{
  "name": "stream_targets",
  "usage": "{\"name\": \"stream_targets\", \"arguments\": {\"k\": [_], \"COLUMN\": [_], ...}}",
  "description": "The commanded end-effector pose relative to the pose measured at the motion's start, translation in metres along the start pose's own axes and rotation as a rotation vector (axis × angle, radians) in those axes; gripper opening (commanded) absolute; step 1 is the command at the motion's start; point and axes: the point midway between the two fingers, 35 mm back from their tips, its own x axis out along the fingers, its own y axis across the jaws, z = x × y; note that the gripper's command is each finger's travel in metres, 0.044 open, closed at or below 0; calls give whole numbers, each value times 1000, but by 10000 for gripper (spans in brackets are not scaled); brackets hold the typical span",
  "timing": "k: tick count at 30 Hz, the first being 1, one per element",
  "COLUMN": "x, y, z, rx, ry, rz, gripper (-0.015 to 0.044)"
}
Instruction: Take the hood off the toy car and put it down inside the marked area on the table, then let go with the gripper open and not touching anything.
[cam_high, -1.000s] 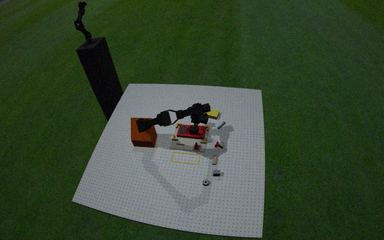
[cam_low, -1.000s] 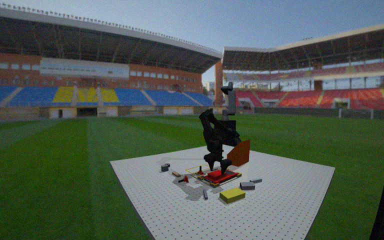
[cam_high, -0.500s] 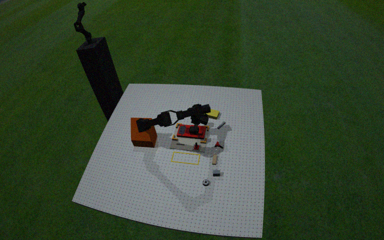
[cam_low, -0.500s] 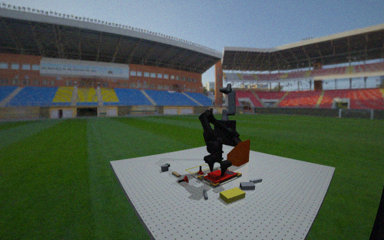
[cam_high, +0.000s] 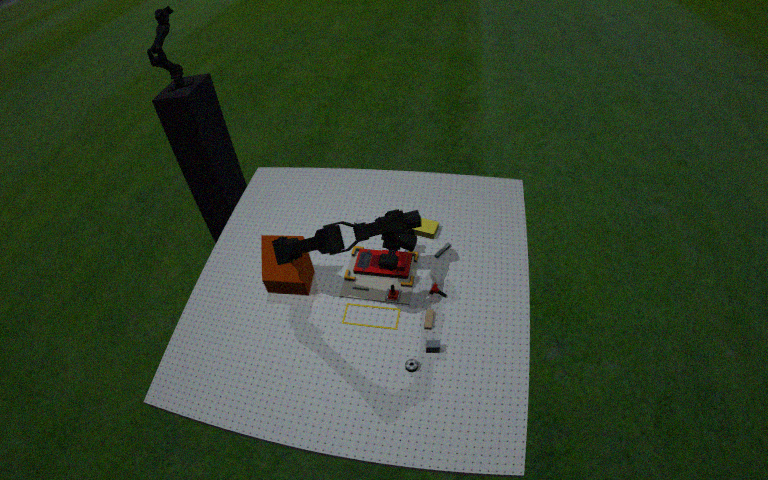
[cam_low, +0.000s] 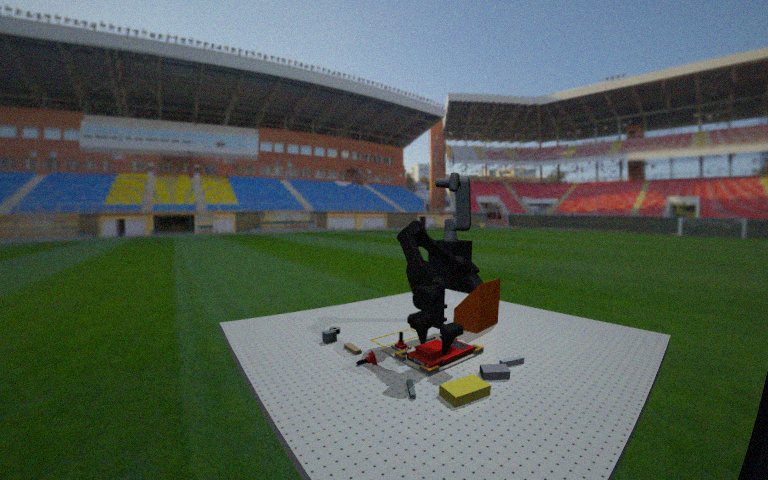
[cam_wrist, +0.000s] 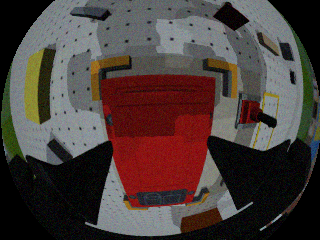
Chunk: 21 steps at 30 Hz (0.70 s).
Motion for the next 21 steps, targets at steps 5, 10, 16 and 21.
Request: {"name": "stream_targets", "arguments": {"k": [5,10,16,21], "x": [1,1,1,-1], "y": [0,0,0,0], "z": [0,0,0,0], "rx": [0,0,0,0], "ry": [0,0,0,0], "rz": [0,0,0,0], "gripper": [361,328,268,137]}}
